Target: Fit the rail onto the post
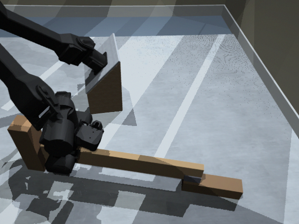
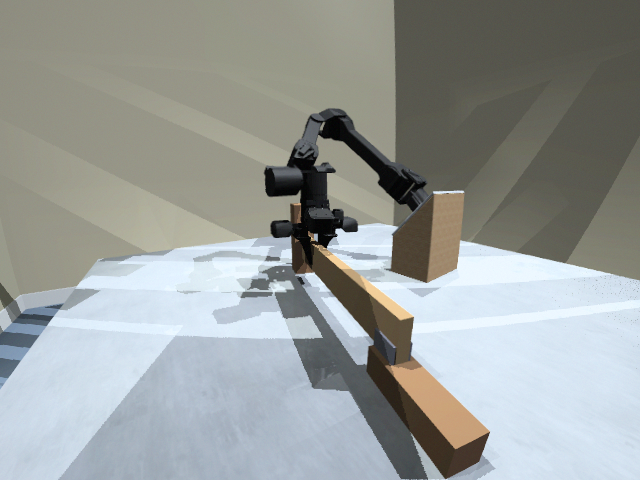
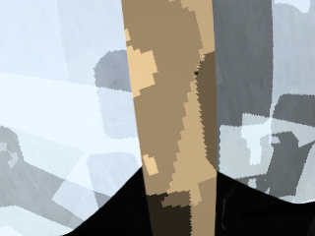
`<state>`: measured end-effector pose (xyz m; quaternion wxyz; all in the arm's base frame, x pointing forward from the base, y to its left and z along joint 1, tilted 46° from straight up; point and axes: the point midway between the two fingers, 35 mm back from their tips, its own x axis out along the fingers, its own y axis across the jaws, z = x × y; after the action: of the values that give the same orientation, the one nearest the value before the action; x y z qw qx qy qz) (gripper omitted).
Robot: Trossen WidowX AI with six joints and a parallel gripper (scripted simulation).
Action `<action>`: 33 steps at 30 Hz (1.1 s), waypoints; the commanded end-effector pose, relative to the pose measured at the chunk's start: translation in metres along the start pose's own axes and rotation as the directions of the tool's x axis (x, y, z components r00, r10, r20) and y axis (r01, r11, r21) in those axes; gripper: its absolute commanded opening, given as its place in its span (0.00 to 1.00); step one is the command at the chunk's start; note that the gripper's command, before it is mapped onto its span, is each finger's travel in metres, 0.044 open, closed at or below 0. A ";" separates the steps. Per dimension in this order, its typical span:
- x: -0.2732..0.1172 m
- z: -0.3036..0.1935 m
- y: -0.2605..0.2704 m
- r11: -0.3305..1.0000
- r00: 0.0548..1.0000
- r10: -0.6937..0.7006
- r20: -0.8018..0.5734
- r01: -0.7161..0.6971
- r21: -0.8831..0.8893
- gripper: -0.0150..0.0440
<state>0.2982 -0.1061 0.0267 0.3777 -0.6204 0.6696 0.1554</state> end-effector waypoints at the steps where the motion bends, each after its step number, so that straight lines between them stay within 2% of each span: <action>1: -0.001 -0.002 -0.001 1.000 1.000 -0.004 -0.001 0.004 -0.001 0.25; 29: -0.001 -0.011 -0.001 1.000 1.000 -0.004 -0.001 0.004 -0.001 0.25; 33: -0.001 -0.006 0.000 1.000 1.000 -0.002 0.008 0.002 0.000 0.43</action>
<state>0.2966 -0.1095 0.0314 0.3808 -0.6203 0.6673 0.1579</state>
